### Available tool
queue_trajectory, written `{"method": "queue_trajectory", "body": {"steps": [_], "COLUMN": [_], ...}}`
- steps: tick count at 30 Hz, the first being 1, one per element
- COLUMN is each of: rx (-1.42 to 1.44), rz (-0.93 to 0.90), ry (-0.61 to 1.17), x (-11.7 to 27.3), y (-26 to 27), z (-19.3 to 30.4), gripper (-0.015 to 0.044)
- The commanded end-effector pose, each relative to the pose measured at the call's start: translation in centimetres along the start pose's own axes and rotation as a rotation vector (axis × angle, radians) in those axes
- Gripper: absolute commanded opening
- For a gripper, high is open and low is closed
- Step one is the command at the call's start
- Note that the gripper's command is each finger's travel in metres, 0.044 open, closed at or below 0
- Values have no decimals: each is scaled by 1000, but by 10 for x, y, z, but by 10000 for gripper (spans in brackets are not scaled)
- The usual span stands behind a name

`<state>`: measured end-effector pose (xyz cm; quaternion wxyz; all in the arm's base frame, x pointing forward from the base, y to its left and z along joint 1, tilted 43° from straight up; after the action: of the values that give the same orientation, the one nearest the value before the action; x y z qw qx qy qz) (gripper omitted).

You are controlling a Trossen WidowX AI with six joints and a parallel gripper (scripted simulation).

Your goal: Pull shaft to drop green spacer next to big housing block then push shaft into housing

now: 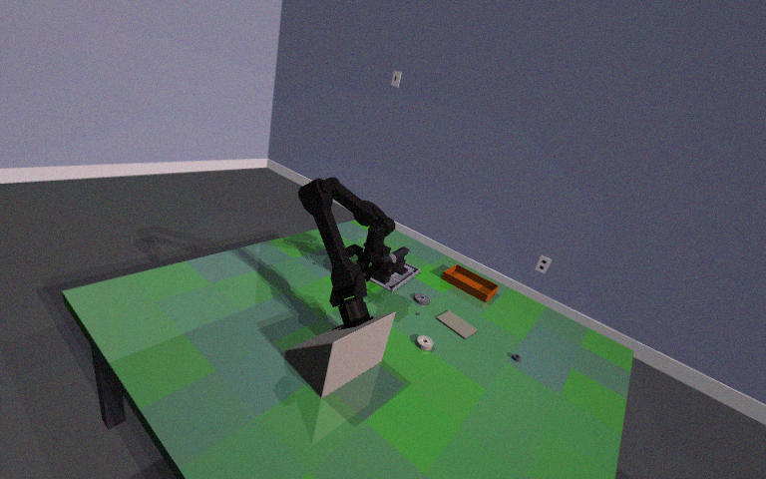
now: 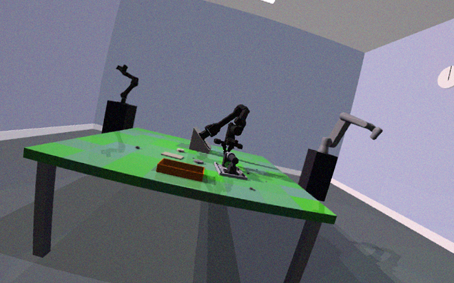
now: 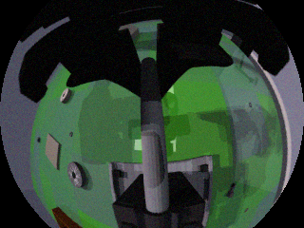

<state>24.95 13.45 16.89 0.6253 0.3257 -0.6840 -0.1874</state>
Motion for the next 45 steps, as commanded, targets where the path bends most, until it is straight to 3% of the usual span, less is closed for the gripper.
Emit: {"method": "queue_trajectory", "body": {"steps": [1,45], "rx": [0,1], "rz": [0,-2], "ry": [0,1], "x": [0,0], "y": [0,0], "z": [0,-15], "gripper": [0,0]}}
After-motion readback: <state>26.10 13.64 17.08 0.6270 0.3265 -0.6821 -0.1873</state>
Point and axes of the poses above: the point midway between the two fingers, 35 mm back from their tips, its own x axis back along the fingers, its own y axis across the jaws, z = x × y, the point moved 6 cm from there along x, back along the fingers
